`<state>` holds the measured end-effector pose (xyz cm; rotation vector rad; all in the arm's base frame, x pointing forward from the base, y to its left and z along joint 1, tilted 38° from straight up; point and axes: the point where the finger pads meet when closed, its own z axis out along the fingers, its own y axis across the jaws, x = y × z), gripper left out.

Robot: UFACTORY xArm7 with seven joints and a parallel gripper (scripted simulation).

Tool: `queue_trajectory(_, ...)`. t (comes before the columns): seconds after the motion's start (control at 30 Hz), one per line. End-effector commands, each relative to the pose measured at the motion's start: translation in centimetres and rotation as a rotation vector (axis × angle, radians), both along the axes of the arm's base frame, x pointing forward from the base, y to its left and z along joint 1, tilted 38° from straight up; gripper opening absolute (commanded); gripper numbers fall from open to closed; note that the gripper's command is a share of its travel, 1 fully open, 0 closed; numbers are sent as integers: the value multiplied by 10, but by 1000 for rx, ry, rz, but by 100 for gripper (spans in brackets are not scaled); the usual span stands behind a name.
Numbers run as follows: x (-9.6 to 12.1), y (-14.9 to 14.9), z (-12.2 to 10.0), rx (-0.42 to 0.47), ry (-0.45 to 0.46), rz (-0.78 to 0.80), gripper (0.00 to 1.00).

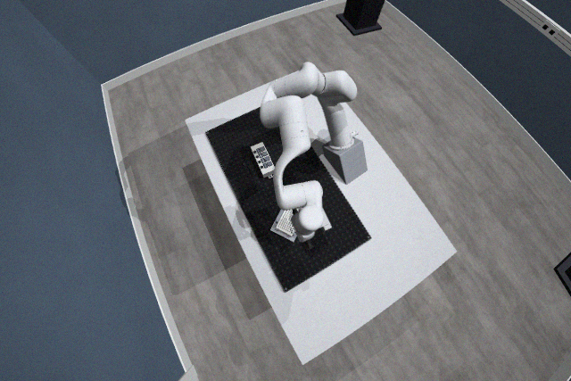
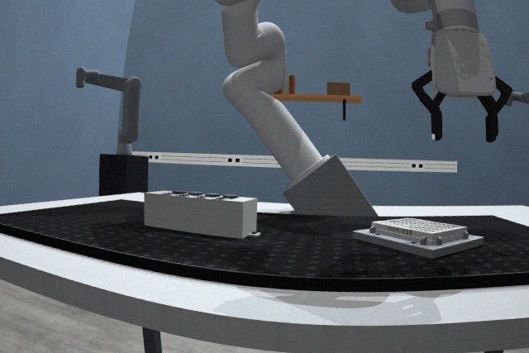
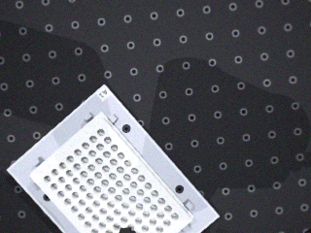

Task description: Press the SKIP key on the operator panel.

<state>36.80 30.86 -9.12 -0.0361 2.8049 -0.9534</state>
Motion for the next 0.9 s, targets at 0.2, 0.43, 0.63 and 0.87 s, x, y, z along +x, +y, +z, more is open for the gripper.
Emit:
queue_trajectory(0.2, 14, -15, 27, 71, -129, -198, 0)
queue_trajectory(0.43, 23, -31, 45, 113, -221, -346, 0)
queue_trajectory(0.63, 29, -44, 59, 142, -291, -456, 0)
queue_trajectory(0.87, 36, -61, 75, 180, -388, -609, 0)
